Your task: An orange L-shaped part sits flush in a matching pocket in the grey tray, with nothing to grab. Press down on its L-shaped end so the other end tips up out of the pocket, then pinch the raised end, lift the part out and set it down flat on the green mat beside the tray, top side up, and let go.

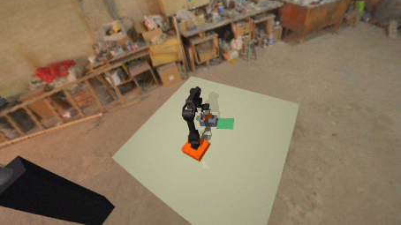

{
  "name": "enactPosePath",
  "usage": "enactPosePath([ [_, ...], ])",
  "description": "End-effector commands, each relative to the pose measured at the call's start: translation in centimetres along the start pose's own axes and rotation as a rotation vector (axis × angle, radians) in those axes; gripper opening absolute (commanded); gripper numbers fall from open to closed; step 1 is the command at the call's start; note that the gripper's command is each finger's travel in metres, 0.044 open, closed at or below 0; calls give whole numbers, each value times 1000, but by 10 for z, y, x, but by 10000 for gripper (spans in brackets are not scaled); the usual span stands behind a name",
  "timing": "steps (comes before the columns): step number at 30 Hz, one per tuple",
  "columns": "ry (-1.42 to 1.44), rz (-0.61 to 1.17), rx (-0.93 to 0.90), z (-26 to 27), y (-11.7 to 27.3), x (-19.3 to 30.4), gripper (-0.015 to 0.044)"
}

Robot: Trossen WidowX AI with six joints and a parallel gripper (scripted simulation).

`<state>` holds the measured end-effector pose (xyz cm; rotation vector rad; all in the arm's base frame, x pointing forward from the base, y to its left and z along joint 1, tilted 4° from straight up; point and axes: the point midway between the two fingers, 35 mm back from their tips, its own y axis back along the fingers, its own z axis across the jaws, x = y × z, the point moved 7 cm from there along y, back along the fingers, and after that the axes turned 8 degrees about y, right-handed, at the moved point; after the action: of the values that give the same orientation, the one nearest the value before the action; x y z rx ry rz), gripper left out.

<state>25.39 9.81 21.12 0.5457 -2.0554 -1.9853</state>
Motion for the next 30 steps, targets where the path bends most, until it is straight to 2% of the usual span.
enactPosePath([
  [1,-152,-1,1,-8,1,-1,280],
  [12,-1362,0,12,-67,4,-4,280],
  [14,-1508,-1,14,-75,5,-3,280],
  [23,-1527,-1,14,-76,4,-3,280],
  [30,-1527,-1,14,-76,-22,-3,280],
])
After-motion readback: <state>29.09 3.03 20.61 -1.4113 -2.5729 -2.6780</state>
